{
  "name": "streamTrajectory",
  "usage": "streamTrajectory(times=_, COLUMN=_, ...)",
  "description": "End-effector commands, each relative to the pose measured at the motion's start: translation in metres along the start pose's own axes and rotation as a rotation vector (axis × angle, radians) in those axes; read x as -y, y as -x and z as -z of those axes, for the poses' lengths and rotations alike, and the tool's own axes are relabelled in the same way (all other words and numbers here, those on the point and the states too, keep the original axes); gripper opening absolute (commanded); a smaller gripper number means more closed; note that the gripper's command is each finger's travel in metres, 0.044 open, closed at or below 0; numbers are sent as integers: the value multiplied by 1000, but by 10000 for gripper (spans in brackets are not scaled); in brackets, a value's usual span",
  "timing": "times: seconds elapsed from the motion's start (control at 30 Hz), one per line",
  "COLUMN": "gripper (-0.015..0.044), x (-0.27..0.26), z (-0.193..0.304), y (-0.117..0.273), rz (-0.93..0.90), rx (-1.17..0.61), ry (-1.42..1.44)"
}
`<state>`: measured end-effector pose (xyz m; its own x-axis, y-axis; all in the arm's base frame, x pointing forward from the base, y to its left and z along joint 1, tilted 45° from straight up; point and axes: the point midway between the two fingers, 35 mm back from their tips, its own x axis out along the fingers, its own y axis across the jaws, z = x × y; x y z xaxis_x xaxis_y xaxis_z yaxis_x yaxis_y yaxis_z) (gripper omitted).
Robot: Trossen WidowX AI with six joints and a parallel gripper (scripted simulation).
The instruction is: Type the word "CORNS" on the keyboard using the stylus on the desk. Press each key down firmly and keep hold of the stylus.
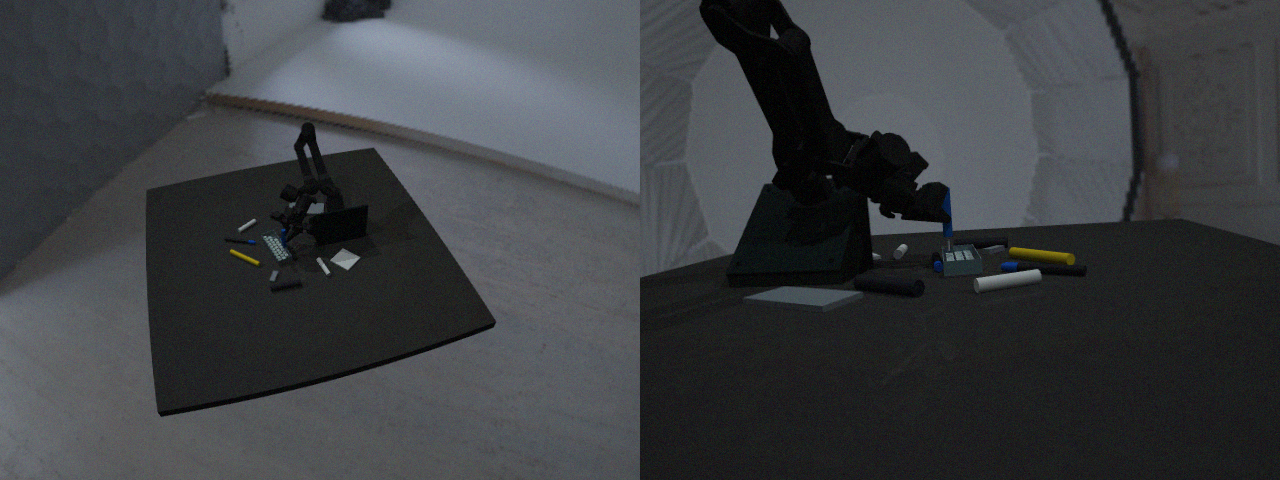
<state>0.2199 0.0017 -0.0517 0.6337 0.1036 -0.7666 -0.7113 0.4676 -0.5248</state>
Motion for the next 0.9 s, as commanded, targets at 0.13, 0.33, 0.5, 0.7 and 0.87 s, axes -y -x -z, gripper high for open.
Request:
streamTrajectory(times=0.13, gripper=81, x=2, z=-13, y=7, rz=5, rx=2, ry=-3)
streamTrajectory(times=0.33, gripper=81, x=2, z=-21, y=12, rz=7, rx=4, ry=-4)
streamTrajectory(times=0.5, gripper=81, x=1, z=-25, y=15, rz=8, rx=5, ry=-4)
streamTrajectory(times=0.7, gripper=38, x=0, z=-23, y=13, rz=1, rx=5, ry=1)
streamTrajectory(times=0.87, gripper=0, x=5, z=-22, y=16, rz=3, rx=5, ry=-1)
